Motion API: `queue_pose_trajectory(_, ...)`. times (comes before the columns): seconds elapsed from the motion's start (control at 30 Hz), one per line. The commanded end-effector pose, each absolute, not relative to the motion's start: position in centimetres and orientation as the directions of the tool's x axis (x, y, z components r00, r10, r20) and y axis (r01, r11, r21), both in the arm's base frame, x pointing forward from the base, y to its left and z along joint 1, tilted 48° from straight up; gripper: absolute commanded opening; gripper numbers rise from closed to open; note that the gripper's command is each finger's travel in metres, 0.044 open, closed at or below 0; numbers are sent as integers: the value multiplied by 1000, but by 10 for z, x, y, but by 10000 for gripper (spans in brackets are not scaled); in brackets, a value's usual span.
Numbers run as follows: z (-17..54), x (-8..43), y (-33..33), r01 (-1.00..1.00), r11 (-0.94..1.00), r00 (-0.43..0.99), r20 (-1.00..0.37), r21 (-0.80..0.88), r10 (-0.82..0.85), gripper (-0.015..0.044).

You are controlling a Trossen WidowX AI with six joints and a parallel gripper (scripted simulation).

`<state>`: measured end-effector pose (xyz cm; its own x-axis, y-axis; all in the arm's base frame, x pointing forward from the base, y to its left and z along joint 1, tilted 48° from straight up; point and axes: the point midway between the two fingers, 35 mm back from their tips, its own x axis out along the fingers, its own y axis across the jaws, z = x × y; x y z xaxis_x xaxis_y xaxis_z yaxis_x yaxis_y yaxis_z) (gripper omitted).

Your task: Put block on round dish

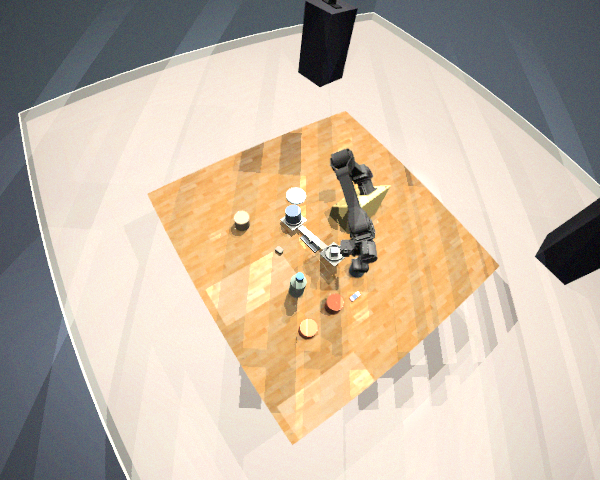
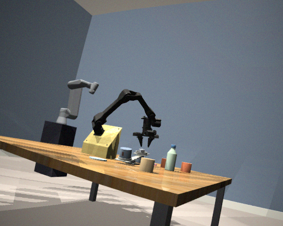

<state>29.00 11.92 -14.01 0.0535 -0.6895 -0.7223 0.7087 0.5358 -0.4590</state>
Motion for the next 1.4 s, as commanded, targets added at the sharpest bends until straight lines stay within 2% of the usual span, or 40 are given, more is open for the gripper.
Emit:
queue_pose_trajectory(0.0,-133,292,112,588,595,43,-714,-548,-699,260)
queue_pose_trajectory(0.37,-117,297,102,253,688,28,-706,-680,-708,260)
queue_pose_trajectory(0.7,-103,301,92,-85,694,15,-697,-715,-717,260)
queue_pose_trajectory(1.03,-88,305,82,-414,626,2,-688,-661,-725,260)
queue_pose_trajectory(1.37,-74,308,71,-696,494,-12,-680,-521,-734,260)
